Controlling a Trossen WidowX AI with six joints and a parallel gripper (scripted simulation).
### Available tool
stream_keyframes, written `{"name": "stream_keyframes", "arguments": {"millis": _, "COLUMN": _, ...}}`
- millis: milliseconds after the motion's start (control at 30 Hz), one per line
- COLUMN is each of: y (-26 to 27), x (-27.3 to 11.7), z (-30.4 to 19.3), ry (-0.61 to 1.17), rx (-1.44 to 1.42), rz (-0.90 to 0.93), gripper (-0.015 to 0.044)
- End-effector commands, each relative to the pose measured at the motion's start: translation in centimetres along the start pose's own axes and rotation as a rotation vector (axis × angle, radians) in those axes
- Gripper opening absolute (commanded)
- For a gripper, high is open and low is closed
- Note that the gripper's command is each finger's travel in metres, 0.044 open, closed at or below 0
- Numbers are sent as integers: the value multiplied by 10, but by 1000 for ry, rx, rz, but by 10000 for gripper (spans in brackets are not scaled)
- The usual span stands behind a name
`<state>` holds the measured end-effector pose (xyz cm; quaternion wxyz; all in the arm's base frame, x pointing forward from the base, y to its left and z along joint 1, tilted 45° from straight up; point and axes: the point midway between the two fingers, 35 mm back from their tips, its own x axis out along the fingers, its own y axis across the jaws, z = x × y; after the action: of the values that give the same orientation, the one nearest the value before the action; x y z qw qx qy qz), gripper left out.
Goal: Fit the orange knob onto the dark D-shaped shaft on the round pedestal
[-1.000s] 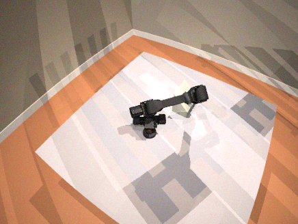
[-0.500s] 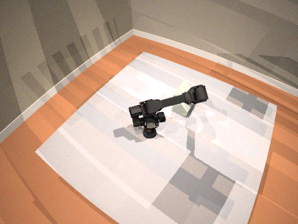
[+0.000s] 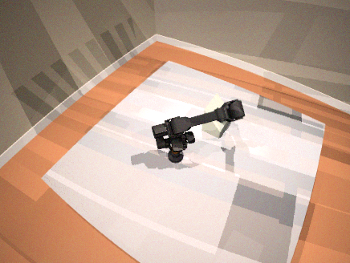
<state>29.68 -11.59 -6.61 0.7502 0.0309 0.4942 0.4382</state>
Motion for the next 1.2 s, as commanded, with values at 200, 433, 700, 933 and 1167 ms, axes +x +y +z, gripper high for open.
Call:
{"name": "stream_keyframes", "arguments": {"millis": 200, "y": 2, "x": 2, "z": 1, "ry": -2, "rx": -6, "rz": -1, "gripper": 0}}
{"name": "stream_keyframes", "arguments": {"millis": 433, "y": 0, "x": 1, "z": 1, "ry": -2, "rx": -6, "rz": -1, "gripper": 0}}
{"name": "stream_keyframes", "arguments": {"millis": 700, "y": -1, "x": -2, "z": 0, "ry": -2, "rx": -6, "rz": -1, "gripper": 0}}
{"name": "stream_keyframes", "arguments": {"millis": 933, "y": -3, "x": -4, "z": 1, "ry": -2, "rx": -94, "rz": -1, "gripper": 0}}
{"name": "stream_keyframes", "arguments": {"millis": 1167, "y": -3, "x": -3, "z": 1, "ry": -2, "rx": -216, "rz": -1, "gripper": 0}}
